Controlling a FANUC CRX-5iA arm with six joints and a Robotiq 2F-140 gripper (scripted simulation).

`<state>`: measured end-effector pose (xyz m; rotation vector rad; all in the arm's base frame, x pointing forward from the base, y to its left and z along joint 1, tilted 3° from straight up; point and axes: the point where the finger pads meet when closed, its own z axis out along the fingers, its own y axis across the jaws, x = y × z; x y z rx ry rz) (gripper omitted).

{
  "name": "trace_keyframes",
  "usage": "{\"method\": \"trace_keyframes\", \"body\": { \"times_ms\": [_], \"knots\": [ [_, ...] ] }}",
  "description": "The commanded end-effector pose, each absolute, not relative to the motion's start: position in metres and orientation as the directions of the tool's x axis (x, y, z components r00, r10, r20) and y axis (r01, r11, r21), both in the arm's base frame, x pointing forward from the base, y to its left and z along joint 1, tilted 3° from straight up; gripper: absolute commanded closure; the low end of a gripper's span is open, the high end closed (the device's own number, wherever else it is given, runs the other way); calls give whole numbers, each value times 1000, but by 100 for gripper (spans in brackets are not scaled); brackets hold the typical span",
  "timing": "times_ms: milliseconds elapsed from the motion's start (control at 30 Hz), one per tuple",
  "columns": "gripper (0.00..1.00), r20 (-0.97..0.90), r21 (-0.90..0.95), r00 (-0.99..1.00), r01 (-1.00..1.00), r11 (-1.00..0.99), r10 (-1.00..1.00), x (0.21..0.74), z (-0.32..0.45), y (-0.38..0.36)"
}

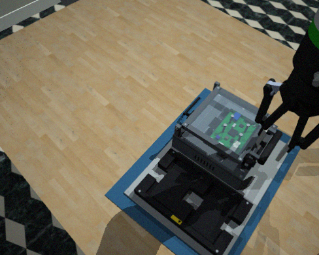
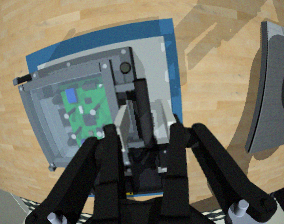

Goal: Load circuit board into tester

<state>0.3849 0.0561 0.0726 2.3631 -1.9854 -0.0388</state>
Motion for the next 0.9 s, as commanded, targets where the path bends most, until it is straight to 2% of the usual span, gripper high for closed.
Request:
{"method": "trace_keyframes", "body": {
  "times_ms": [0,867],
  "knots": [
    [70,16,57,173,-983,-172,-985,385,74,56],
    [70,16,57,173,-983,-172,-985,388,133,58]
  ]
}}
